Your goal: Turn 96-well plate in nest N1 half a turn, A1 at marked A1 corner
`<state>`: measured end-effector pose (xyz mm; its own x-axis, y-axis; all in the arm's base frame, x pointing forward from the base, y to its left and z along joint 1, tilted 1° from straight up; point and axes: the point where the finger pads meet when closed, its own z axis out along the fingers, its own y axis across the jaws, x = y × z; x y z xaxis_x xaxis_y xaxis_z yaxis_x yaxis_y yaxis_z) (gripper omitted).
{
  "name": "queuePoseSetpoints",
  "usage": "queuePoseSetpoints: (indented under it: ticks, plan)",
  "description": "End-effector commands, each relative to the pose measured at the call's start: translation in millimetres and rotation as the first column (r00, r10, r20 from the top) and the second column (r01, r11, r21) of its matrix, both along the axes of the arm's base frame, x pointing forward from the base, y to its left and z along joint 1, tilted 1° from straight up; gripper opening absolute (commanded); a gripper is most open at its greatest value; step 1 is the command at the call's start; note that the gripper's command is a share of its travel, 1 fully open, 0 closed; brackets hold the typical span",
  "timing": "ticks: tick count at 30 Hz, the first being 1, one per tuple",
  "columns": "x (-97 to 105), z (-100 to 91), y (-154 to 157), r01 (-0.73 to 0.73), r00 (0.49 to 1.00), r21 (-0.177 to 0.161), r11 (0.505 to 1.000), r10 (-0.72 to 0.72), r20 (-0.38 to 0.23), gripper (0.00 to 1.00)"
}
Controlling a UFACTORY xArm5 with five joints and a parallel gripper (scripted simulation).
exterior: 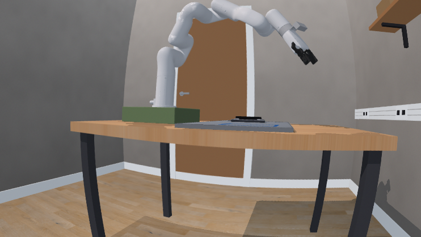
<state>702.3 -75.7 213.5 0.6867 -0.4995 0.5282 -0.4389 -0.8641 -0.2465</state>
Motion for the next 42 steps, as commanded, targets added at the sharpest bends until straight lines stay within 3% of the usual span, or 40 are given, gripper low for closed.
queuePoseSetpoints:
  ticks: [1,4,7,12,14,19,22,25,29,32,37,39,42]
  plan:
    - [-21,8.8,9,-0.045,0.997,-0.015,0.999,0.044,-0.056,1.00]
    - [-26,10.1,11,-0.045,0.997,-0.015,0.999,0.044,-0.056,1.00]
    - [-40,12.8,16,-0.095,0.988,-0.027,0.995,0.091,-0.121,1.00]
    - [-52,15.0,21,-0.095,0.988,-0.027,0.995,0.091,-0.121,1.00]
    - [-61,16.5,24,-0.136,0.976,-0.034,0.990,0.129,-0.173,1.00]
    - [-79,19.4,30,-0.146,0.973,-0.035,0.989,0.138,-0.186,1.00]
    - [-93,21.4,34,-0.199,0.951,-0.037,0.979,0.184,-0.249,1.00]
    - [-107,23.4,38,-0.199,0.951,-0.037,0.979,0.184,-0.249,1.00]
    - [-107,23.4,38,-0.199,0.951,-0.037,0.979,0.184,-0.249,1.00]
    - [-122,25.1,42,-0.252,0.922,-0.034,0.967,0.229,-0.311,1.00]
    - [-137,26.9,46,-0.252,0.922,-0.034,0.967,0.229,-0.311,1.00]
    - [-147,27.8,48,-0.294,0.895,-0.027,0.955,0.265,-0.359,1.00]
    - [-161,29.3,52,-0.305,0.887,-0.025,0.952,0.274,-0.371,1.00]
